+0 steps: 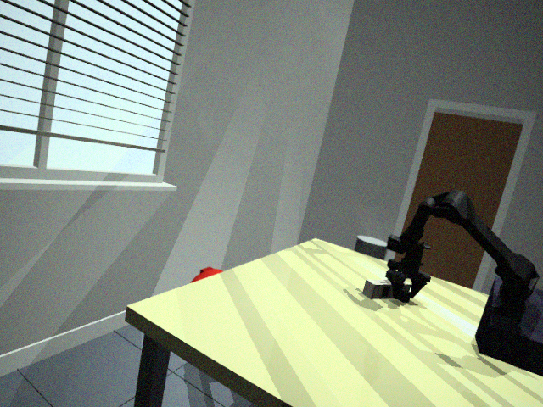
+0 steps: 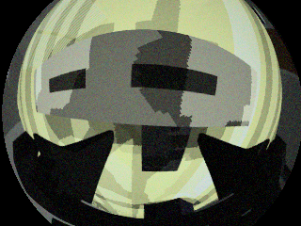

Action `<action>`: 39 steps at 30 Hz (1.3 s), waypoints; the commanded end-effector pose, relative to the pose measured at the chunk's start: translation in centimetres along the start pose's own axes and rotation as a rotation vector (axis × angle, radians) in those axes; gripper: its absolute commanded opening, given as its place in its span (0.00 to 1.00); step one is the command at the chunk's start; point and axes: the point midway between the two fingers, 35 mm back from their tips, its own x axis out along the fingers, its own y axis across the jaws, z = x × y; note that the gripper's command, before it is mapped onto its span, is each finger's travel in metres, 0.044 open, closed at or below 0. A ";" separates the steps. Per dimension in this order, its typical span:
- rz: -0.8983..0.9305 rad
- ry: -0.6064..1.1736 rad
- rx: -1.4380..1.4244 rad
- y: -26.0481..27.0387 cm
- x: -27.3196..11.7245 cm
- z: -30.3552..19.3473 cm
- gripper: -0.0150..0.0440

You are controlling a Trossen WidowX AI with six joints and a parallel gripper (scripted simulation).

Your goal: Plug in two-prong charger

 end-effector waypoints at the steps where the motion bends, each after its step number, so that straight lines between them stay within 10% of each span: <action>1: -0.005 0.000 0.007 -0.1 0.1 -0.3 1.00; 39: -0.005 0.002 0.008 0.0 0.3 -3.5 1.00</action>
